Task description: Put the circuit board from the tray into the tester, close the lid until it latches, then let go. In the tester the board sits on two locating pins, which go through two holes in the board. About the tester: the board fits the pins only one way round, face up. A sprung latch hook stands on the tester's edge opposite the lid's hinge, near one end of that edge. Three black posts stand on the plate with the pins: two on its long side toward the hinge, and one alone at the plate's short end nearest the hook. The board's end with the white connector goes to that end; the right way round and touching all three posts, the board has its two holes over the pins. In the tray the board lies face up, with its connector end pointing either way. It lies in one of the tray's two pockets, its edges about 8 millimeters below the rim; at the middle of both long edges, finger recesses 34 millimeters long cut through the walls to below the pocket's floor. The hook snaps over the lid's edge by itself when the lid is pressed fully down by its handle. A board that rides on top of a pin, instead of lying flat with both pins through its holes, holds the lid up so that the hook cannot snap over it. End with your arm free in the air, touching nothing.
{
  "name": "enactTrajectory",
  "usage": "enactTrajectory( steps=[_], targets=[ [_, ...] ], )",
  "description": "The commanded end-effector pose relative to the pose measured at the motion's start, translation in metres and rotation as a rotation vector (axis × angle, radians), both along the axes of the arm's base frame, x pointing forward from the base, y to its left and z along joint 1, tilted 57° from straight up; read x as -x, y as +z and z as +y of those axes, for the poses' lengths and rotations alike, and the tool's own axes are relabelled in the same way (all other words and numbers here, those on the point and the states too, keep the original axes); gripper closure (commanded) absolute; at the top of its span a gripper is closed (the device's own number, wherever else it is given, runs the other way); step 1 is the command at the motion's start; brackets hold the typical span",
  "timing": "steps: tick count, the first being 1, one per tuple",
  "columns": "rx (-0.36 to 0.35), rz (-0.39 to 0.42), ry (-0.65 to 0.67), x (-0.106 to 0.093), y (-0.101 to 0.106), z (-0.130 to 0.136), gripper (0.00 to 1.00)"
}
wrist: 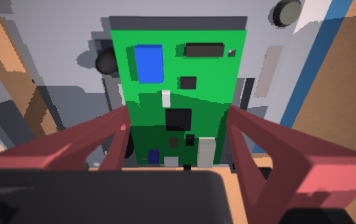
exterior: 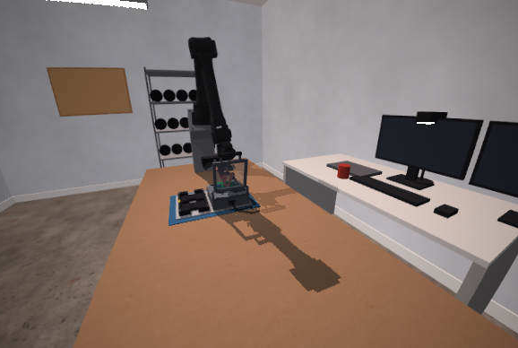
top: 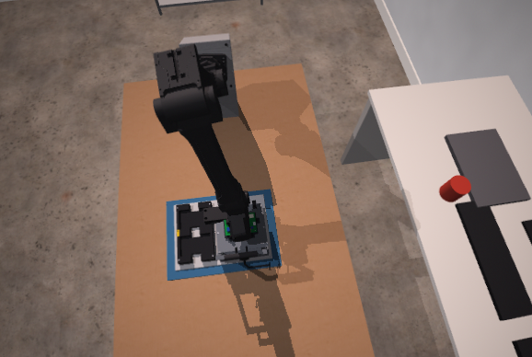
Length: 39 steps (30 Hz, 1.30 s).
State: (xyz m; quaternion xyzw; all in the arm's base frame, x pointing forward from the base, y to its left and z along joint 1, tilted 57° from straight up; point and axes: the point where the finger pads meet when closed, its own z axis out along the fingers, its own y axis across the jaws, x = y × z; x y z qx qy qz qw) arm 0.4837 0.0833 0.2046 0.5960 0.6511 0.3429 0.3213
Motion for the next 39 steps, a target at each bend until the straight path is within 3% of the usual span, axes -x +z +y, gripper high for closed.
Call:
enactTrajectory(
  steps=[1, 39],
  targets=[
    [-0.011, -0.027, 0.014, 0.0064, 0.0166, 0.0071, 0.28],
    [-0.011, -0.023, 0.014, 0.01, 0.0139, 0.0062, 0.28]
  ],
)
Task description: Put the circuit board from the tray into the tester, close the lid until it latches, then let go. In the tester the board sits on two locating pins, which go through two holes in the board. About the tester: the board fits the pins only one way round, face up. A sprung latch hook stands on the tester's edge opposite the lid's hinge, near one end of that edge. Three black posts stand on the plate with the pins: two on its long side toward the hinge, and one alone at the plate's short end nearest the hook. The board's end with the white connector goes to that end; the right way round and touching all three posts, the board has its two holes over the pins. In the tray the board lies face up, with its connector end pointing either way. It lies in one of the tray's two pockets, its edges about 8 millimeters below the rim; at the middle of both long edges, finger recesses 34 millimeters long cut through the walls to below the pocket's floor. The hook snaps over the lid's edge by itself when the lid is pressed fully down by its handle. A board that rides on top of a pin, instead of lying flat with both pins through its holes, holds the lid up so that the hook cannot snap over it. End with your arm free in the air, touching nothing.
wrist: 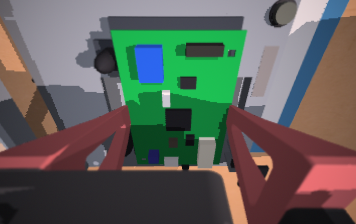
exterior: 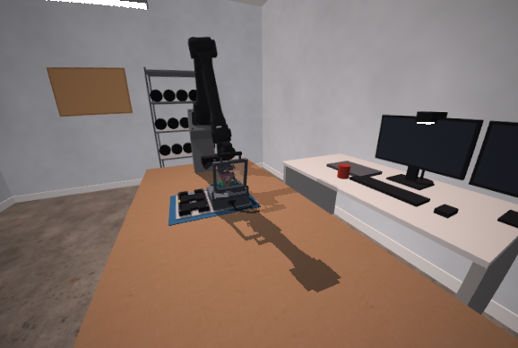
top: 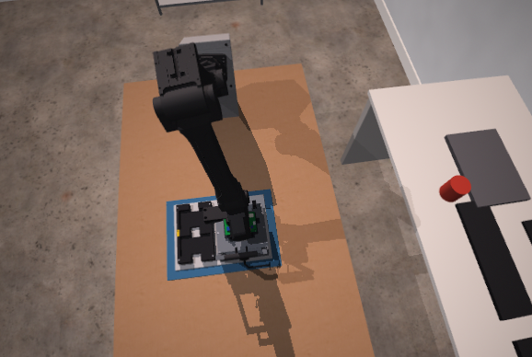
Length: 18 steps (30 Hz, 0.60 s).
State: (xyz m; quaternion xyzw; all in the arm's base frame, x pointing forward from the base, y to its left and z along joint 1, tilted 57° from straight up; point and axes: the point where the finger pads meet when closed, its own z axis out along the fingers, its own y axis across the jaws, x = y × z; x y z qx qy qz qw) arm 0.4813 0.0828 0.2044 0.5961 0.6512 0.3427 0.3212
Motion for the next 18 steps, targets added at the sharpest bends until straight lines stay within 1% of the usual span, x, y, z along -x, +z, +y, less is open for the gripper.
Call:
enactTrajectory(
  steps=[1, 18],
  targets=[
    [-0.011, -0.024, 0.014, 0.0076, 0.0145, 0.0067, 0.28],
    [-0.012, -0.027, 0.014, 0.0067, 0.0163, 0.0069, 0.28]
  ],
)
